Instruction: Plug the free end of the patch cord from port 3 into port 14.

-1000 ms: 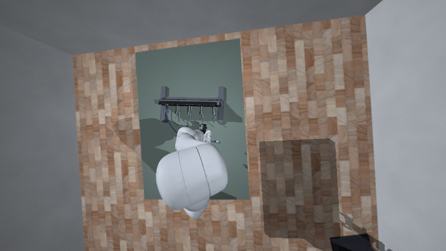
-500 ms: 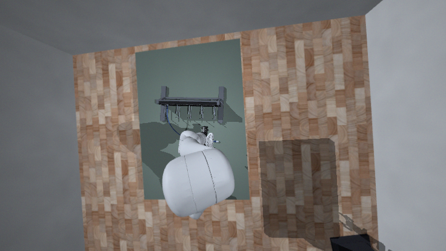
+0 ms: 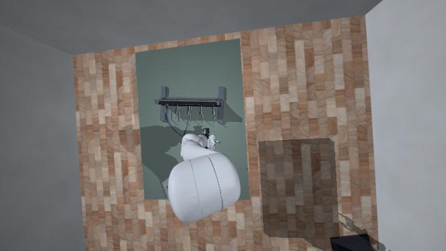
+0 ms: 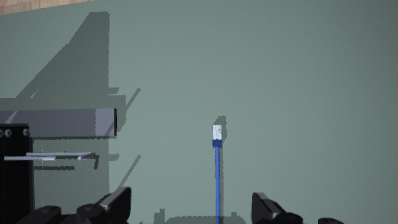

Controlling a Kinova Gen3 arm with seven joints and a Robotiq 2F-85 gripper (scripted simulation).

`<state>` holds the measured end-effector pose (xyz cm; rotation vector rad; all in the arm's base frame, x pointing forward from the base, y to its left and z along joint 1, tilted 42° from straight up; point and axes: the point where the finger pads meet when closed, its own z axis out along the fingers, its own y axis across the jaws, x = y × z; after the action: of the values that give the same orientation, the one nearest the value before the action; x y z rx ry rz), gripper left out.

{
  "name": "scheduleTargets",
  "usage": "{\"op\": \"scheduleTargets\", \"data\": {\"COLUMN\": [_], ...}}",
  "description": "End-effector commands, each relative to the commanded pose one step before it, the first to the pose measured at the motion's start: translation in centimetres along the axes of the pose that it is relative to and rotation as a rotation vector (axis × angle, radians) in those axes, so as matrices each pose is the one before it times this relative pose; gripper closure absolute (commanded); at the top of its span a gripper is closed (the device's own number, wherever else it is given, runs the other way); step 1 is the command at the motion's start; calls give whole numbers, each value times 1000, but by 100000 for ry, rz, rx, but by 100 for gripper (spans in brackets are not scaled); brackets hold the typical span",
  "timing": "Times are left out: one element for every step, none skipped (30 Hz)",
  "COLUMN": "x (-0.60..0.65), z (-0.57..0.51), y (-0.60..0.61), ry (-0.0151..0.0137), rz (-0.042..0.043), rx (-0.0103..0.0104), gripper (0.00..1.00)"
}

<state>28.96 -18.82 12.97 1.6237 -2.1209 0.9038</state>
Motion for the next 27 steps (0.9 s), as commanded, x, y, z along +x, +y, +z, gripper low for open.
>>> {"op": "scheduleTargets", "data": {"x": [25, 0, 0, 0, 0, 0, 448, 0, 0, 0, 0, 0, 0, 388, 0, 0, 0, 0, 0, 333, 0, 0, 0, 0, 0, 282, 0], "z": [-101, 0, 0, 0, 0, 0, -53, 0, 0, 0, 0, 0, 0, -50, 0, 0, 0, 0, 0, -45, 0, 0, 0, 0, 0, -41, 0], "y": [89, 0, 0, 0, 0, 0, 547, 0, 0, 0, 0, 0, 0, 499, 0, 0, 0, 0, 0, 447, 0, 0, 0, 0, 0, 394, 0], "ry": [-361, 0, 0, 0, 0, 0, -202, 0, 0, 0, 0, 0, 0, -182, 0, 0, 0, 0, 0, -162, 0, 0, 0, 0, 0, -141, 0], "rz": [155, 0, 0, 0, 0, 0, -675, 0, 0, 0, 0, 0, 0, -605, 0, 0, 0, 0, 0, -534, 0, 0, 0, 0, 0, -464, 0], "rx": [105, 0, 0, 0, 0, 0, -32, 0, 0, 0, 0, 0, 0, -30, 0, 0, 0, 0, 0, -28, 0, 0, 0, 0, 0, -25, 0], "gripper": [0, 0, 0, 0, 0, 0, 0, 0, 0, 0, 0, 0, 0, 0, 0, 0, 0, 0, 0, 0, 0, 0, 0, 0, 0, 0, 0]}}
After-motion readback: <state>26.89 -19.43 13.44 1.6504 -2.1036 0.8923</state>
